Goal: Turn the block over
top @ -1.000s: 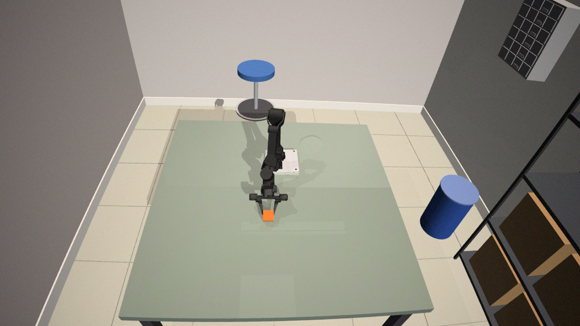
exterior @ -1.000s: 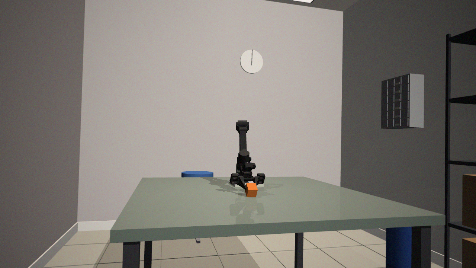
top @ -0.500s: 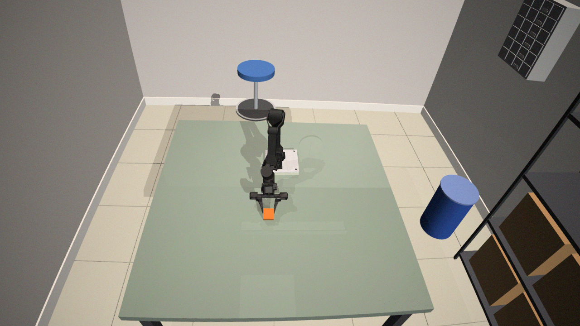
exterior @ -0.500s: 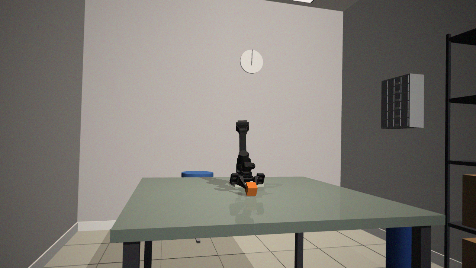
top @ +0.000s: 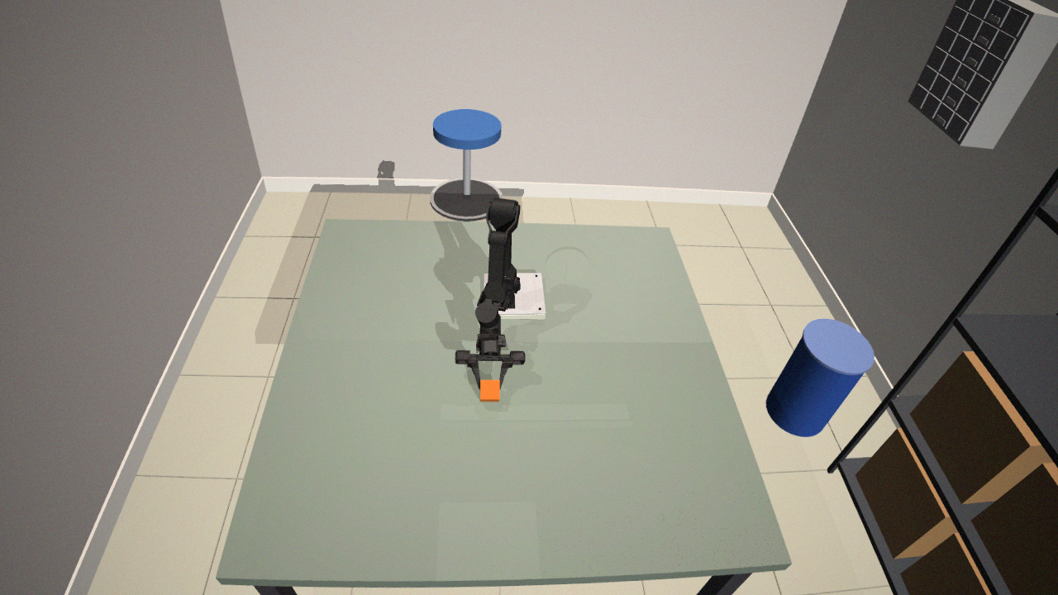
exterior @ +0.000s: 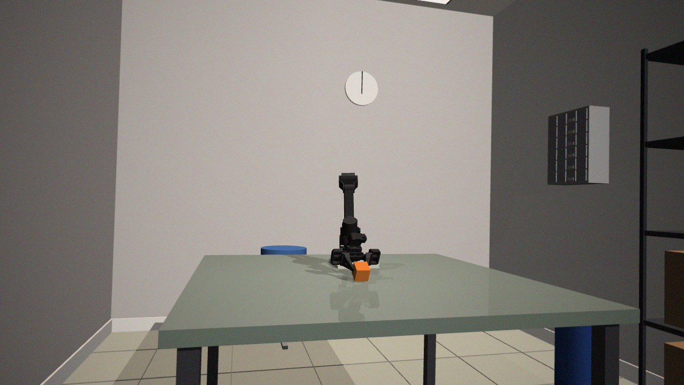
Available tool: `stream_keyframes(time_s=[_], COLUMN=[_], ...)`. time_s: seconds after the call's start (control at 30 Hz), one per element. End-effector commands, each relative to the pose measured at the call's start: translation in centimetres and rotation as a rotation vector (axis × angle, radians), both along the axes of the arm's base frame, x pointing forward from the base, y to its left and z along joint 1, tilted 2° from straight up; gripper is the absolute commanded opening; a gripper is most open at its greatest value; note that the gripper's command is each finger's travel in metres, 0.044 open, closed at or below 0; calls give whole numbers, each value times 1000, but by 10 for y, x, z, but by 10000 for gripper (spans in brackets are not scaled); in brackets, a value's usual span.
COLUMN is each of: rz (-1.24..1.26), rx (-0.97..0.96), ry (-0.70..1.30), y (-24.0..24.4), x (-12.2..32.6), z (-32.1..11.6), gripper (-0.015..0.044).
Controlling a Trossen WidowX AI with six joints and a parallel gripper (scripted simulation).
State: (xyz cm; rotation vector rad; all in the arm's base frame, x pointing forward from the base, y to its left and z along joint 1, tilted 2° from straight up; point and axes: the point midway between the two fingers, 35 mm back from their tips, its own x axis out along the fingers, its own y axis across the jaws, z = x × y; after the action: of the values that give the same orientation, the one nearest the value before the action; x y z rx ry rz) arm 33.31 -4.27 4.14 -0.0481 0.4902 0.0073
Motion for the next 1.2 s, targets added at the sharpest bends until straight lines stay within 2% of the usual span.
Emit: stream_keyframes(time_s=[0.0,0.23,1.17], rz=[2,2,2], rx=[6,6,6], ry=[-5,-5,-5], y=[1,1,1], x=[1,1,1], z=[1,1,1], gripper=[262,440,440])
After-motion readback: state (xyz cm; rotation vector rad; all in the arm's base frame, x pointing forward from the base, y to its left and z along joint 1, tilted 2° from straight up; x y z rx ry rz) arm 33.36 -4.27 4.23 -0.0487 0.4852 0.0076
